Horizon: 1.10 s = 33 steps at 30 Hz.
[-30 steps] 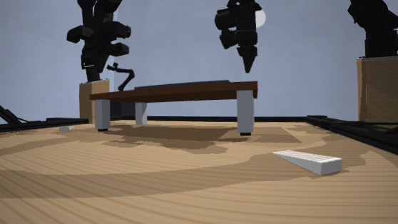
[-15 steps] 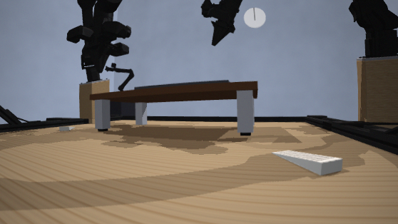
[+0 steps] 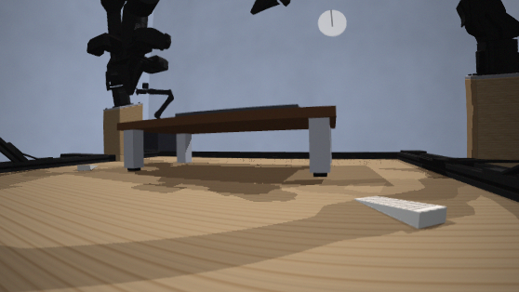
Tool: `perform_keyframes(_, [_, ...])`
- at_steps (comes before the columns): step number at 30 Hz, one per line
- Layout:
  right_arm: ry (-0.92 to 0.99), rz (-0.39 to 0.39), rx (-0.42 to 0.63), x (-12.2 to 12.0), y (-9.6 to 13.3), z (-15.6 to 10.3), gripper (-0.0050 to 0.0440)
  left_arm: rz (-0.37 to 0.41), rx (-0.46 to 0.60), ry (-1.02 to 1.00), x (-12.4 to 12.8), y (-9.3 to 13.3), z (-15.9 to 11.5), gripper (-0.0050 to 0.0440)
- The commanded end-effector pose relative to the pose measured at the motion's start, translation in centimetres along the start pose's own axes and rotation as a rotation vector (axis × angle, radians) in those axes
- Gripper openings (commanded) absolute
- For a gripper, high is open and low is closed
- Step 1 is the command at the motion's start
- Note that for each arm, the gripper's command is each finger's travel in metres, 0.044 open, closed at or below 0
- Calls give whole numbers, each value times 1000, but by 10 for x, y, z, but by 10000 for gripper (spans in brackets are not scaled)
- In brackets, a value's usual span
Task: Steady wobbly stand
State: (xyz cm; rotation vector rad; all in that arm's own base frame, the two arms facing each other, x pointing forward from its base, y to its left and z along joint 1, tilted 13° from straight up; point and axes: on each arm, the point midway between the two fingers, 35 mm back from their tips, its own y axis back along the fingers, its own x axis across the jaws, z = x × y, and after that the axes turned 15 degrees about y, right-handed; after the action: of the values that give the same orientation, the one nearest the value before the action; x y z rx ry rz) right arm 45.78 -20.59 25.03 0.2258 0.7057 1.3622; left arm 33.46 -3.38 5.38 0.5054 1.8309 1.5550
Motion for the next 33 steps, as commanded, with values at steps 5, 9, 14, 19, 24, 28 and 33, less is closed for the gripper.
perform_keyframes(5, [9, -83, -127, -20, 21, 40, 0, 0, 0, 0, 0, 0, 0, 0])
perform_keyframes(9, [17, -167, -260, -40, 49, 81, 0, 0, 0, 0, 0, 0, 0, 0])
perform_keyframes(14, [21, -229, -361, -53, 75, 110, 0, 0, 0, 0, 0, 0, 0, 0])
perform_keyframes(19, [28, -237, -388, -53, 83, 116, 0, 0, 0, 0, 0, 0, 0, 0])
perform_keyframes(24, [34, -331, -548, -70, 130, 158, 0, 0, 0, 0, 0, 0, 0, 0])
perform_keyframes(28, [37, -403, -678, -81, 173, 188, 0, 0, 0, 0, 0, 0, 0, 0])
perform_keyframes(33, [38, -421, -710, -83, 184, 195, 0, 0, 0, 0, 0, 0, 0, 0])
